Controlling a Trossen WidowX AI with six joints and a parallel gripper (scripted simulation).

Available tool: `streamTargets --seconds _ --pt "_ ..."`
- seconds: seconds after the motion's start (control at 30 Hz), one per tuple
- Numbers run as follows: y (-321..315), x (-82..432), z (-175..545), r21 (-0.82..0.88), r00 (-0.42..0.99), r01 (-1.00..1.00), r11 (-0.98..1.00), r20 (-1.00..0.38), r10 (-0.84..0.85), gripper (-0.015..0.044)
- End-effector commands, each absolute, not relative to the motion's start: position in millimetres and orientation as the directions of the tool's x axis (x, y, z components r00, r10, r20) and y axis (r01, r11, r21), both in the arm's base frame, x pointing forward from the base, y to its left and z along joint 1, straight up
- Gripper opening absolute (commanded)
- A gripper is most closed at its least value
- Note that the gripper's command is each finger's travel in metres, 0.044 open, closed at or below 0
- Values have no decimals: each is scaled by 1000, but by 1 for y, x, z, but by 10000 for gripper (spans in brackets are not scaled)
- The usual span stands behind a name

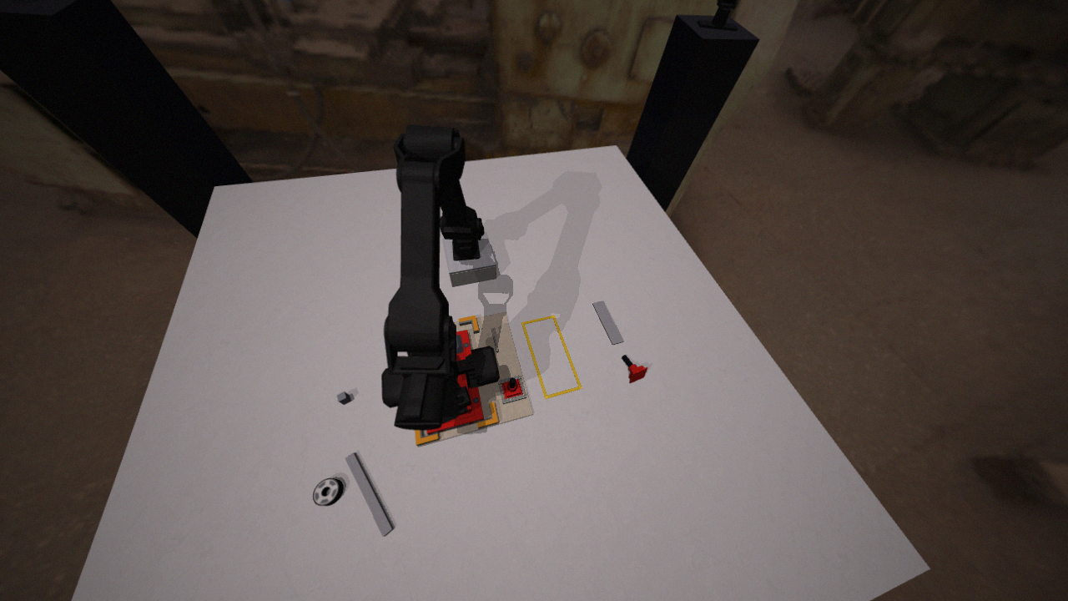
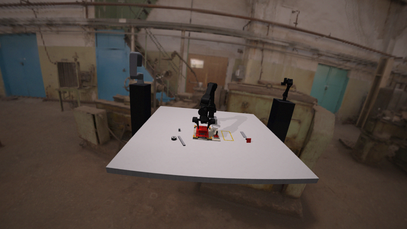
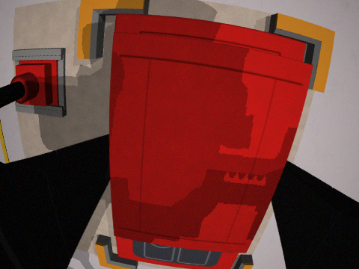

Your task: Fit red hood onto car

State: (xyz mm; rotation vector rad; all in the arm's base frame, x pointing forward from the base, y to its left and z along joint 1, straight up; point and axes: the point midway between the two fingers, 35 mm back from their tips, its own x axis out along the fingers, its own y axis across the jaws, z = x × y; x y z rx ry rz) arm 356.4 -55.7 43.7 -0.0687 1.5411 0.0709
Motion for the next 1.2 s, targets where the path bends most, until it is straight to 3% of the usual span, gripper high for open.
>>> streamTargets --seconds 0.0,1.17 --pt "-56 356 44 -4 29 -94 996 -1000 -1 0" --pt "-56 357 32 -4 29 -94 996 -1000 -1 0"
